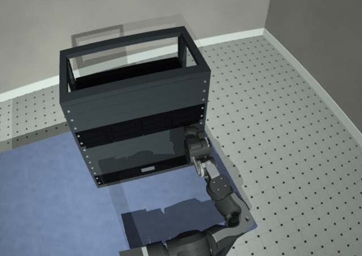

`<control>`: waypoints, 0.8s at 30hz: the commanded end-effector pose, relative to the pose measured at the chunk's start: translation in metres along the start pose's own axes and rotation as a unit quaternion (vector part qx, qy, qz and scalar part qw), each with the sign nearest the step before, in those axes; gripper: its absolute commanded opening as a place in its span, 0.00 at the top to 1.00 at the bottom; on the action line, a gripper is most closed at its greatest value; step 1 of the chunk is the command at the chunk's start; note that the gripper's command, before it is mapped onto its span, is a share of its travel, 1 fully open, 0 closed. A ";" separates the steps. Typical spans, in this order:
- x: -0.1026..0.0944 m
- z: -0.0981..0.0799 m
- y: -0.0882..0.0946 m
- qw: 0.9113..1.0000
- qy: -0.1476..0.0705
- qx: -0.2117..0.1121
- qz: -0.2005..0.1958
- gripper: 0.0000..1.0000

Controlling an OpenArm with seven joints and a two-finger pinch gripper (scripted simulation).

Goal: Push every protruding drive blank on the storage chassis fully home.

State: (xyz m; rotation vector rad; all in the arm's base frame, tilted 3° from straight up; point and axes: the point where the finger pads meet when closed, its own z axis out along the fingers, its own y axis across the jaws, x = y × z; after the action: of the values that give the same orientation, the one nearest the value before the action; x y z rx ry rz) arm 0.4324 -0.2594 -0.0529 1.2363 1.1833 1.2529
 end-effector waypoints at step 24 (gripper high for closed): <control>0.003 0.005 -0.001 1.000 0.003 0.001 -0.002 1.00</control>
State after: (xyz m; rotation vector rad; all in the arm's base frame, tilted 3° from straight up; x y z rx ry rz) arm 0.4366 -0.2577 -0.0540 1.2347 1.1892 1.2532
